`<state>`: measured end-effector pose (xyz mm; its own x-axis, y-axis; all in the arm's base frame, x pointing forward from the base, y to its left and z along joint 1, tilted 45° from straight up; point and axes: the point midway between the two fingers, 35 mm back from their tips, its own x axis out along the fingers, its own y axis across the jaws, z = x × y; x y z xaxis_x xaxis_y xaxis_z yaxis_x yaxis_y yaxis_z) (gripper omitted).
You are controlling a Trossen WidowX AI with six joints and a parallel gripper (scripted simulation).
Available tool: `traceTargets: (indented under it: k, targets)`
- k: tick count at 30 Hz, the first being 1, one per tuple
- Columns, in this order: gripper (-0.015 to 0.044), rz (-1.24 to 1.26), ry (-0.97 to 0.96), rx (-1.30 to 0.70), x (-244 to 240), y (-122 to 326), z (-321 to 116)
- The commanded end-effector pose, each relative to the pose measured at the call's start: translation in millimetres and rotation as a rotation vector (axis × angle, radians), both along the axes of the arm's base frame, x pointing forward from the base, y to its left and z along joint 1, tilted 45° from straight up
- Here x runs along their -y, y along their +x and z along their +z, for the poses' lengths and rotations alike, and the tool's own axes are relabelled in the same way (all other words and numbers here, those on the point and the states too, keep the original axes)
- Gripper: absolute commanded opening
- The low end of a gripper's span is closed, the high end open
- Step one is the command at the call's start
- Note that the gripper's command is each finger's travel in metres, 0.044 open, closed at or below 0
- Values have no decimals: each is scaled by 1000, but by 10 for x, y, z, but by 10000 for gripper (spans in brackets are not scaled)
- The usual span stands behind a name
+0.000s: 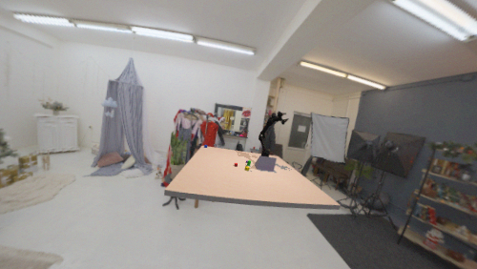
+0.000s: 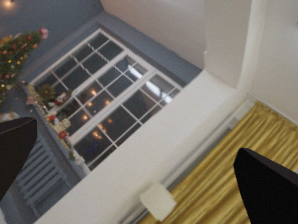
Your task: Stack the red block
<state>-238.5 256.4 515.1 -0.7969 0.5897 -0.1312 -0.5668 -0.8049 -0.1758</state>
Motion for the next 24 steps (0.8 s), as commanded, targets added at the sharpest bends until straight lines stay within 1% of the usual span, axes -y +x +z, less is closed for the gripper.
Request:
traceTargets:
  k: [1,8,13,18,24]
  targets:
    - [440,-150,-127,24,-411,201,-340]
    - [440,-445,-391,39,-1104,740,-1079]
    - [440,-674,-542,50,-1479,1275,-1552]
    - [440,-904,-683,58,-1703,1893,-2022]
    - [440,-1185,-861,21,-1809,2649,-2589]
